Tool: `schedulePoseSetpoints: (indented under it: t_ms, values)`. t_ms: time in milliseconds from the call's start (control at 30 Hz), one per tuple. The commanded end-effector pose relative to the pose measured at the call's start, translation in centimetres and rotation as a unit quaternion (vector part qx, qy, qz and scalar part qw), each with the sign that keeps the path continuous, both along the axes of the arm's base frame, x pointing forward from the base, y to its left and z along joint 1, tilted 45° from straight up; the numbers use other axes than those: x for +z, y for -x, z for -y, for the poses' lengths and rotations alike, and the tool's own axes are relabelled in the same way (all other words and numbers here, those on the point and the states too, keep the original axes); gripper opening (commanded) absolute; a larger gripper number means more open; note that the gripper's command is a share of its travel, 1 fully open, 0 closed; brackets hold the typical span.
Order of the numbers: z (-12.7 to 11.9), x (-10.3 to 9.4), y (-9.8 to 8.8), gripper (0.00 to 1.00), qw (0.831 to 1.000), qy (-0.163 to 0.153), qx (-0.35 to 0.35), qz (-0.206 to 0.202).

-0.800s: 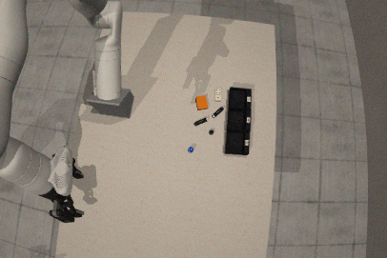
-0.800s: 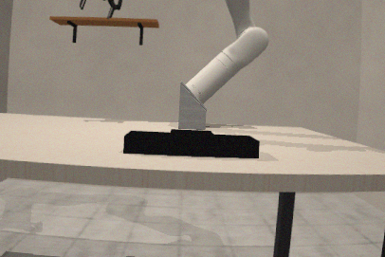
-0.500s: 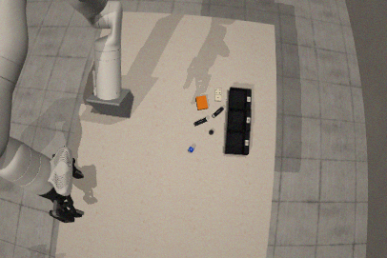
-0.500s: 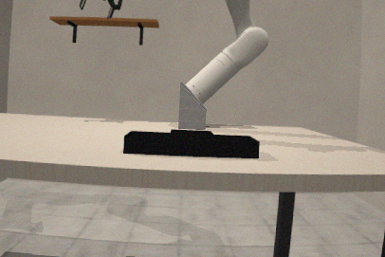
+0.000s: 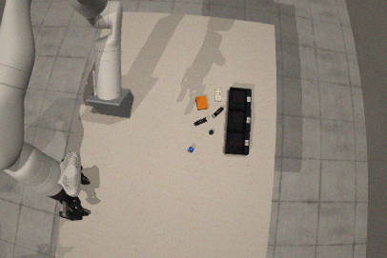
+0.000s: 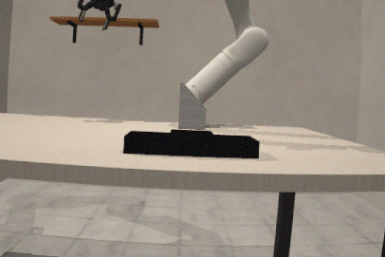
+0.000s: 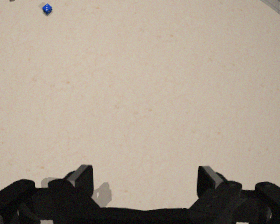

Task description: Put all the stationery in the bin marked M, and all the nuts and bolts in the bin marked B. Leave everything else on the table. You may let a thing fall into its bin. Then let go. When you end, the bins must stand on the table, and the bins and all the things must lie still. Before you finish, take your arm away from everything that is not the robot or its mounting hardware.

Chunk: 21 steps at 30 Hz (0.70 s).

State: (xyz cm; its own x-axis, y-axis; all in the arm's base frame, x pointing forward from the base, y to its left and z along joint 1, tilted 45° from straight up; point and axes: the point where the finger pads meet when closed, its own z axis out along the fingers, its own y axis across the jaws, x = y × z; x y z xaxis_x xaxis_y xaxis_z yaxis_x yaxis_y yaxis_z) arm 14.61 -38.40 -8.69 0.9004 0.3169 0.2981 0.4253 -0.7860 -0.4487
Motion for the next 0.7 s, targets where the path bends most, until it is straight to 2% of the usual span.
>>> schedulePoseSetpoints:
  t_ms: [0,233,300,433,500,667]
  values:
    - [-2.3,-1.7,0.4,0.09,1.0,-0.01,-0.001,-0.003]
    - [-6.4,-5.8,1.1,0.09,1.0,-0.01,-0.001,-0.003]
    - [-6.4,-5.8,1.1,0.09,1.0,-0.01,-0.001,-0.003]
    - [-8.4,-7.9,1.4,0.09,1.0,-0.01,-0.001,-0.003]
    - [-8.4,-7.9,1.4,0.09,1.0,-0.01,-0.001,-0.003]
    - [-8.8,-6.1,-1.5,0.09,0.996,-0.001,0.078,0.052]
